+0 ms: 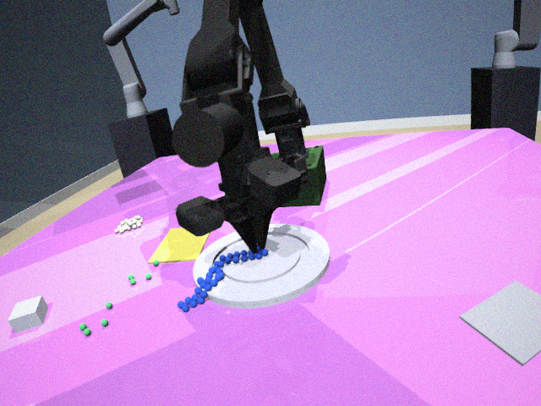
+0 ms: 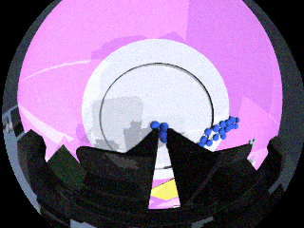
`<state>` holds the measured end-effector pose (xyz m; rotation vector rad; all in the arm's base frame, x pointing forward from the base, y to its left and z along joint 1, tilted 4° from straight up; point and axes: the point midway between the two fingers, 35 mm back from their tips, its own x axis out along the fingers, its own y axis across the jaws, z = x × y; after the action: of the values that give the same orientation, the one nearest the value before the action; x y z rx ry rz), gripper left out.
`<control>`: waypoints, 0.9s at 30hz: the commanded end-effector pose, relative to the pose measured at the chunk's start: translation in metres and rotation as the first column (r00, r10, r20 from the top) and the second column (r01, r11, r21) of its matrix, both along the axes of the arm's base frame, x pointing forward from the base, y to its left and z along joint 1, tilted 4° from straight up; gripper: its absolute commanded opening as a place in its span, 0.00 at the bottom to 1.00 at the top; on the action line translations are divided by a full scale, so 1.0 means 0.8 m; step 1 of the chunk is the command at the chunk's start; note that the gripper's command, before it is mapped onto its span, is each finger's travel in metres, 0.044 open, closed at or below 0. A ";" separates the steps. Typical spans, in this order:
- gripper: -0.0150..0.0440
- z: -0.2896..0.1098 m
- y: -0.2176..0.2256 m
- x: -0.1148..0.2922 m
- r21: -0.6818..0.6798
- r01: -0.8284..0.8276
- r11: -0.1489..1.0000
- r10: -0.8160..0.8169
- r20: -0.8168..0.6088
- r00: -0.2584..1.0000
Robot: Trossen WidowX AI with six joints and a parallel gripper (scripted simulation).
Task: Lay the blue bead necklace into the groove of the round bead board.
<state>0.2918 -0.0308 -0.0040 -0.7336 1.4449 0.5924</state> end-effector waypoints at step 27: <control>1.00 0.018 0.001 -0.004 -0.001 -0.004 1.000 0.004 -0.012 1.000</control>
<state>0.2869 -0.0304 -0.0015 -0.7288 1.4636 0.6035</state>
